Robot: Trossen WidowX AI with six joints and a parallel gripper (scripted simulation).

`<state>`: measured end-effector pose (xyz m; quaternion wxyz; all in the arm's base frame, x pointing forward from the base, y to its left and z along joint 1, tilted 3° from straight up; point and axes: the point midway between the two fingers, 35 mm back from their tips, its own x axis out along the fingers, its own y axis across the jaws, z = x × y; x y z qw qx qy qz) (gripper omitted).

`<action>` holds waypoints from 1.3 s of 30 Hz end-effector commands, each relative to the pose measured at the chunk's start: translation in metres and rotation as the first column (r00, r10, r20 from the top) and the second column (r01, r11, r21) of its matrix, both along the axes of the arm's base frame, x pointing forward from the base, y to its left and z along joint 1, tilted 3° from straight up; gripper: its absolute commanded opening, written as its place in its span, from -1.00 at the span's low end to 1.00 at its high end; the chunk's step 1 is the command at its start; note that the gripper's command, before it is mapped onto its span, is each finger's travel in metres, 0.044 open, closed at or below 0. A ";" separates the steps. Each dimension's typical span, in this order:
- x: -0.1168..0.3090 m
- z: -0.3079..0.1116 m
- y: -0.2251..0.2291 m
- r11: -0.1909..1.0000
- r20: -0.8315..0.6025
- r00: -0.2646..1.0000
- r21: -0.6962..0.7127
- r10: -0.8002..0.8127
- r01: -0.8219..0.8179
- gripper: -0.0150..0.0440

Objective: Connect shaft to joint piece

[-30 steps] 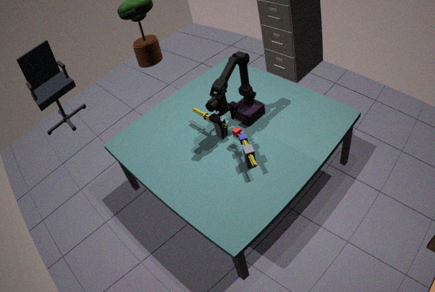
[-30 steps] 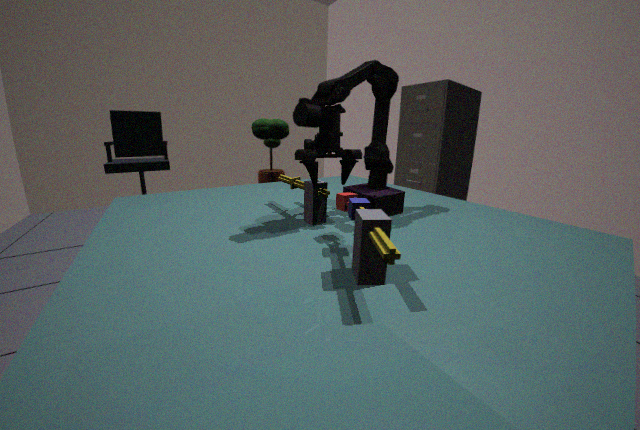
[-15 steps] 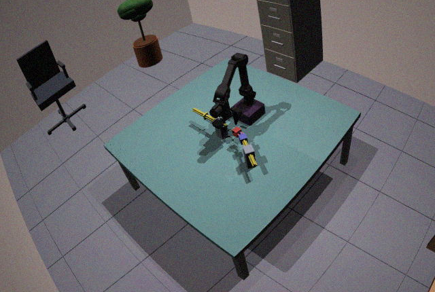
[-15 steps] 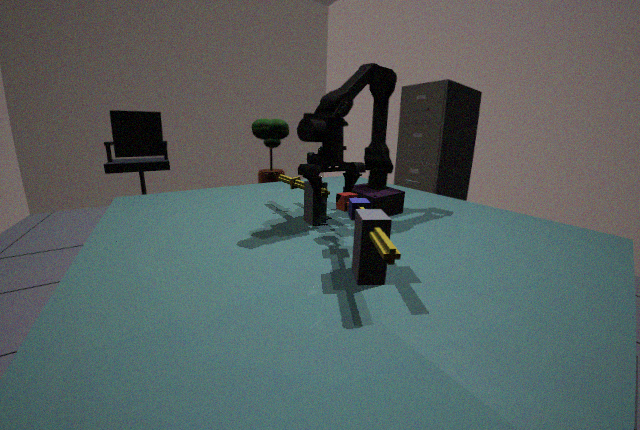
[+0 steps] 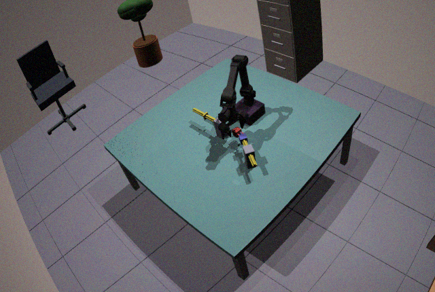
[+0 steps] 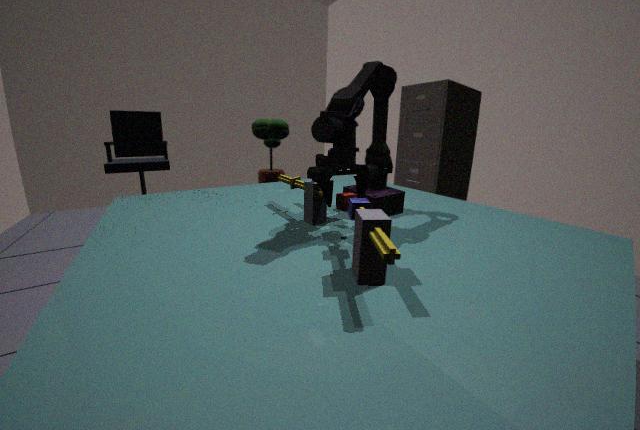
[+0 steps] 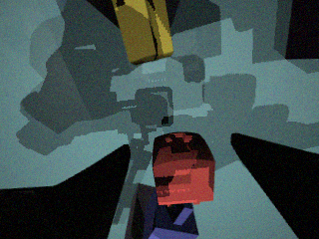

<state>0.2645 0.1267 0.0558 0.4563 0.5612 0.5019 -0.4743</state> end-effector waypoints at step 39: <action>0.003 -0.029 0.005 1.000 0.001 1.000 -0.004 -0.007 0.007 0.12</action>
